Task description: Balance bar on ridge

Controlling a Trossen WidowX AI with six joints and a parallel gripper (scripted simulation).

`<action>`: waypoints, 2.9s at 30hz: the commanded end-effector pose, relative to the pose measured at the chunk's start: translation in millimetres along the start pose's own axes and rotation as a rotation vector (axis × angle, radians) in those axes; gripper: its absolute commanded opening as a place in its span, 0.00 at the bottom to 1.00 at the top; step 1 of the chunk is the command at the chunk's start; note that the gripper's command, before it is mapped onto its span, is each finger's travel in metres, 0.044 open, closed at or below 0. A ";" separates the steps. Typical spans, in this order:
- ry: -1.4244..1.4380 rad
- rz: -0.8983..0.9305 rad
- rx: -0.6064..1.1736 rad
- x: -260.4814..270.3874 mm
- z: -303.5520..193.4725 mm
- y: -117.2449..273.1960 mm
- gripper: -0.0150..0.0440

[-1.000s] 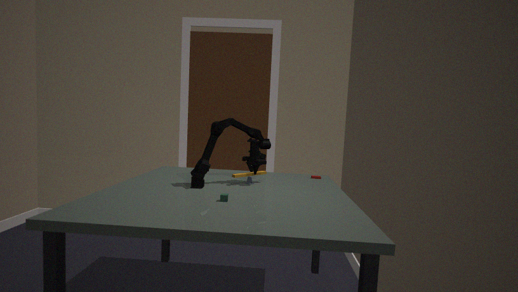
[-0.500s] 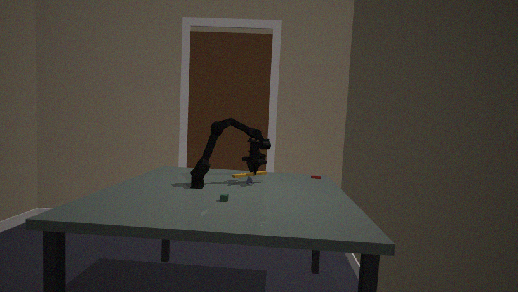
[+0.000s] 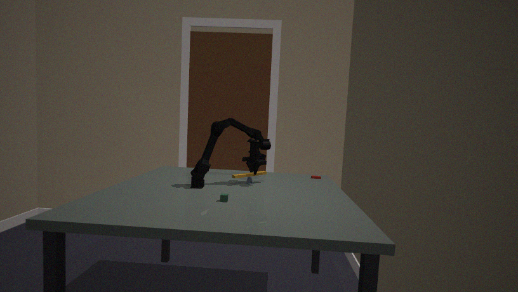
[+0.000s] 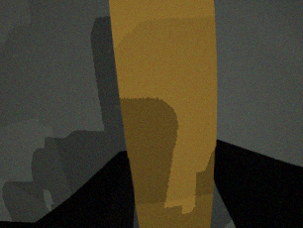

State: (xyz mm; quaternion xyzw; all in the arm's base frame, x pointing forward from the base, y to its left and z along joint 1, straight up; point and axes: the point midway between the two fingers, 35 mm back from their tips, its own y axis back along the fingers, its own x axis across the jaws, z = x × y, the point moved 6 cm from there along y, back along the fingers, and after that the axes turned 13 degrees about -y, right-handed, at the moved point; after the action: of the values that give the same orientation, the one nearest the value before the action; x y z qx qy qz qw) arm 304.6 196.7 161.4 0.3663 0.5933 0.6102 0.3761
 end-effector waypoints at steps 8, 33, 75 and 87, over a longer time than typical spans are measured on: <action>0.000 0.002 -0.001 0.2 0.1 -1.0 0.25; 0.000 0.002 -0.001 0.1 0.1 -3.1 0.25; 0.000 0.002 -0.001 0.1 -0.3 -6.7 0.25; 0.000 0.002 -0.001 0.2 -0.2 -7.7 0.25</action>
State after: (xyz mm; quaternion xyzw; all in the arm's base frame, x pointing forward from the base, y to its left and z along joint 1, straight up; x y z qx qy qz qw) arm 304.3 196.6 155.2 0.3666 0.5928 0.6107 0.3759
